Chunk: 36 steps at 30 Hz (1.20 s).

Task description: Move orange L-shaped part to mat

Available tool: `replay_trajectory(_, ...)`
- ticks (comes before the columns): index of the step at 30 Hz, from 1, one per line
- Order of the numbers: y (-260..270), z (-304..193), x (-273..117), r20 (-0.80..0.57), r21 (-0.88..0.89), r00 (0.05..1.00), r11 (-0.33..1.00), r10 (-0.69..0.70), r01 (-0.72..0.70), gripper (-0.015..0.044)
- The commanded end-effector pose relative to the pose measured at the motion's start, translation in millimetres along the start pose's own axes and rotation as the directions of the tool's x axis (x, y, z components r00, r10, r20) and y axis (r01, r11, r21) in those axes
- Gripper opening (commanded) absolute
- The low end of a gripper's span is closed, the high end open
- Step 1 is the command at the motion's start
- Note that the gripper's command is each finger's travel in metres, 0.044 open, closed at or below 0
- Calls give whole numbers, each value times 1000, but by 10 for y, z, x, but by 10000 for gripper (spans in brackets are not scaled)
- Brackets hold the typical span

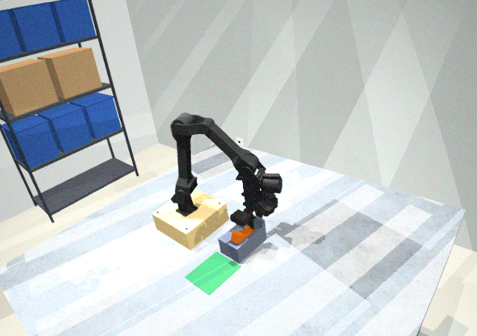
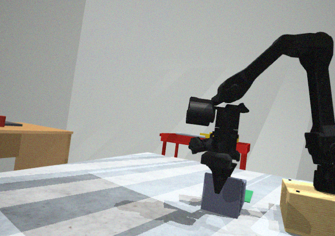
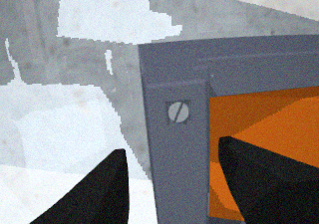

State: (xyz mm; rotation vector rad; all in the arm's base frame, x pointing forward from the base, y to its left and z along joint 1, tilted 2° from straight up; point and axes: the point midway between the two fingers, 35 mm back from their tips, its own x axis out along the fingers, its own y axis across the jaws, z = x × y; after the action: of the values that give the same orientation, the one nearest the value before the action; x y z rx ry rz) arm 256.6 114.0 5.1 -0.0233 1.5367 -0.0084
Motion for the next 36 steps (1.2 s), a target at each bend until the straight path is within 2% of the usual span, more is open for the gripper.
replay_trajectory(1,-7,-24,87,-8,-4,1000,1000,-1,1,180)
replay_trajectory(21,-1,-12,129,-3,-1,1000,1000,0,0,180)
replay_trajectory(30,114,-27,8,-8,-4,1000,1000,0,0,180)
replay_trajectory(33,105,0,-153,-8,-4,1000,1000,0,0,180)
replay_trajectory(36,68,23,-519,-8,-4,1000,1000,0,0,180)
